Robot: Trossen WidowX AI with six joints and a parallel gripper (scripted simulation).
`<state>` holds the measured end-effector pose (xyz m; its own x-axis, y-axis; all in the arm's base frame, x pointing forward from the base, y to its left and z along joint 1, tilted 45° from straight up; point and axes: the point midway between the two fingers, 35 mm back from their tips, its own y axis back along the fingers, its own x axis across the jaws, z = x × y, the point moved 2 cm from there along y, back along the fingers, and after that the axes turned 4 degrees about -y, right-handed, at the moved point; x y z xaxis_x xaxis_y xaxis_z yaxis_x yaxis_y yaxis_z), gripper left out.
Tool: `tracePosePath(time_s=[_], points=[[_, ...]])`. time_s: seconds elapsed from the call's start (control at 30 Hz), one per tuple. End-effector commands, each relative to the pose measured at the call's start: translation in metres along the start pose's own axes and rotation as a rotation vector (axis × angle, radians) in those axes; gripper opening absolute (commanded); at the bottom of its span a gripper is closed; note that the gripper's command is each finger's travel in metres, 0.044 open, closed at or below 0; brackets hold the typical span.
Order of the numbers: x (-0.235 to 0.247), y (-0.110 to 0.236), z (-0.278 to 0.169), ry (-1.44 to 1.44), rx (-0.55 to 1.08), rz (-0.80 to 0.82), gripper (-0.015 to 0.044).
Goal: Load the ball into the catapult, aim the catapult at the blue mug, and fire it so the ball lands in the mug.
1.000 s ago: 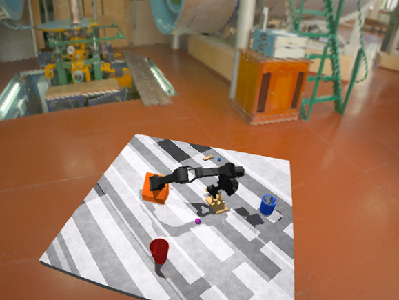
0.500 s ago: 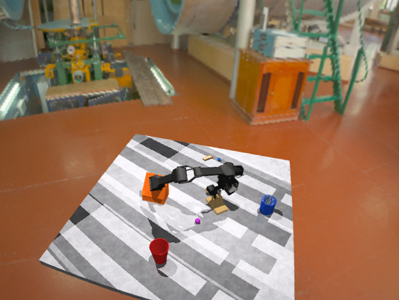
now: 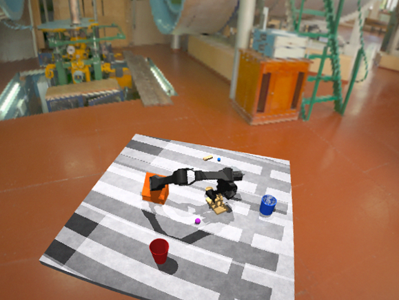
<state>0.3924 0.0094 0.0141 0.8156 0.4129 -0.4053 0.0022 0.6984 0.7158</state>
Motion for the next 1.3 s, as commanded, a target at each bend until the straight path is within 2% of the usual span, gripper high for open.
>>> tracePosePath(time_s=[0.0, 0.8, 1.17, 1.27], points=[[-0.001, -0.008, 0.0, 0.005, -0.002, -0.005, 0.044], [-0.002, -0.043, 0.0, 0.004, -0.004, -0.007, 0.044], [-0.002, -0.039, 0.001, -0.002, -0.001, -0.003, 0.0151], [-0.002, -0.039, 0.001, -0.002, -0.001, -0.003, 0.0131]])
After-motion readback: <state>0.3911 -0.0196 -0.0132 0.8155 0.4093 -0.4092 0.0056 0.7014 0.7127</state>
